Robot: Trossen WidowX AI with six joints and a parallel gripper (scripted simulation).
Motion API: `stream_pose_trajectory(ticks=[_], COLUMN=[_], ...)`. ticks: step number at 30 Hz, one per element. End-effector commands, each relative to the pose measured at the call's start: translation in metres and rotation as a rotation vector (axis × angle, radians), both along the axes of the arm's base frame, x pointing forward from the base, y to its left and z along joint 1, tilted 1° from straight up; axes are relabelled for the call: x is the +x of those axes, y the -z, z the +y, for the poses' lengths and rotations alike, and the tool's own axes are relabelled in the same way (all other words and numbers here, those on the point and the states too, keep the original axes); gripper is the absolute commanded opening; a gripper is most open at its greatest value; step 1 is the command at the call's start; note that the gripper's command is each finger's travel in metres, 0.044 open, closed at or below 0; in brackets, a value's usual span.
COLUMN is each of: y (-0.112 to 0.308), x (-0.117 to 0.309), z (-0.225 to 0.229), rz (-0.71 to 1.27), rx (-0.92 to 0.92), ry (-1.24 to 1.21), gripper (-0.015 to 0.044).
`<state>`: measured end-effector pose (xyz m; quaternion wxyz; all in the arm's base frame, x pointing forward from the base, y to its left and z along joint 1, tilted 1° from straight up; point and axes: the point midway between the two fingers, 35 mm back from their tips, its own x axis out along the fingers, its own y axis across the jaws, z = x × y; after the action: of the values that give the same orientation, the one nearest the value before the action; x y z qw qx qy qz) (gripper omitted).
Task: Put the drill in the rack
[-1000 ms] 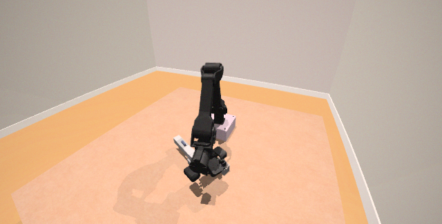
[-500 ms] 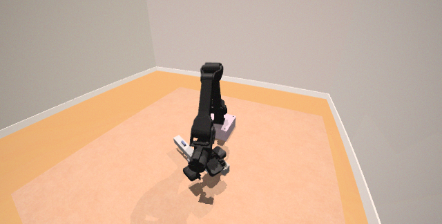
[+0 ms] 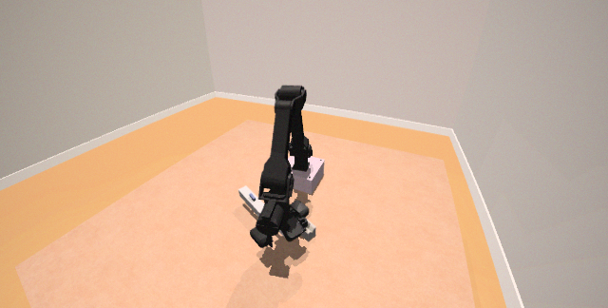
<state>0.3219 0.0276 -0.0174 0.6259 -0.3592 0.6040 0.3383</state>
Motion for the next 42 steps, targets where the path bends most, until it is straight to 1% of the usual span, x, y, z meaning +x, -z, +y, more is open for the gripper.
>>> stream_pose_trajectory(ticks=[1,11,27,30,42], y=[0.0012,0.0031,0.0016,0.0016,-0.0007], x=[-0.0018,-0.0047,-0.0024,-0.0024,-0.0039], z=[-0.0017,-0.0054,-0.0047,-0.0047,-0.0039], rz=[0.000,0.000,-0.002,-0.002,0.000], rx=[0.003,0.003,0.000,0.000,0.003], ry=[-0.006,-0.006,0.000,0.000,-0.006], gripper=[0.0440,0.0440,0.0020,0.0000,0.0000])
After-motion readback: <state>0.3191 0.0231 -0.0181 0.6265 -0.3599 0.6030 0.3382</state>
